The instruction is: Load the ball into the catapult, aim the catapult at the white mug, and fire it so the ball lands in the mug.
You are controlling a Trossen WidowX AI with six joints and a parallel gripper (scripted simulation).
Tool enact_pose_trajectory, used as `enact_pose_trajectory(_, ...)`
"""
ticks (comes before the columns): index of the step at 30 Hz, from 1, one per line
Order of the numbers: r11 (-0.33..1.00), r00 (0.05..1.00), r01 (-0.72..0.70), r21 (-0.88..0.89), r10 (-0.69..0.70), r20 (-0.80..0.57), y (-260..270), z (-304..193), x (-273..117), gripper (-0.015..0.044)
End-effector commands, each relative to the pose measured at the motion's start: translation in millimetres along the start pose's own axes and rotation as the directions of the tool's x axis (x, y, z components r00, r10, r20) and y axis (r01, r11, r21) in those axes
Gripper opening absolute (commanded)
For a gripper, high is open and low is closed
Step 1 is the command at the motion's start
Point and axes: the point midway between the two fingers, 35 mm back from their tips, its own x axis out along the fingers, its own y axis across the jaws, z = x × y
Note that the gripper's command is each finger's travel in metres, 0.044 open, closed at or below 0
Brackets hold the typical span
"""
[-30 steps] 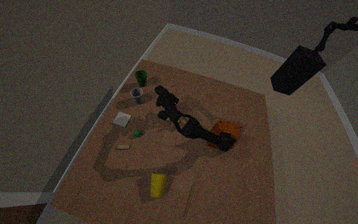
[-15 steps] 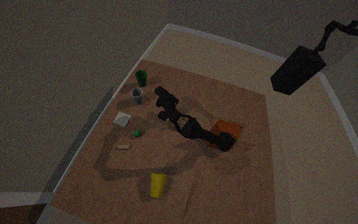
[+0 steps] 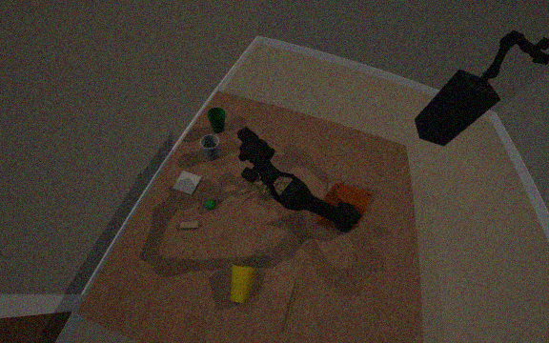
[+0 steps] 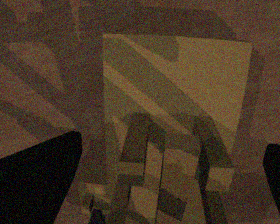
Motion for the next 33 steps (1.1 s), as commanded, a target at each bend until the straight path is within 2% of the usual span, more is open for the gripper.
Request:
enact_pose_trajectory(1, 1.000, 1.000, 0.006, -0.005, -0.005, 0.023, -2, 1, -67, 0.0440)
enact_pose_trajectory(5, 1.000, 1.000, 0.005, -0.005, -0.005, 0.023, -2, -1, -77, 0.0440)
enact_pose_trajectory(6, 1.000, 0.999, 0.002, 0.001, -0.002, 0.035, -4, 3, -60, 0.0440)
enact_pose_trajectory(10, 1.000, 0.999, 0.002, 0.001, -0.002, 0.037, -4, 3, -62, 0.0440)
enact_pose_trajectory(15, 1.000, 0.998, 0.009, -0.003, -0.009, 0.064, -6, 5, -118, 0.0440)
enact_pose_trajectory(18, 1.000, 0.998, 0.010, -0.004, -0.009, 0.068, -6, 4, -127, 0.0440)
enact_pose_trajectory(19, 1.000, 0.999, 0.002, 0.000, -0.002, 0.052, -6, 4, -104, 0.0414)
enact_pose_trajectory(23, 1.000, 0.999, 0.007, -0.030, -0.005, 0.049, -26, -15, -91, 0.0309)
enact_pose_trajectory(33, 0.992, 0.999, 0.013, -0.128, -0.008, 0.036, -68, -92, -46, 0.0300)
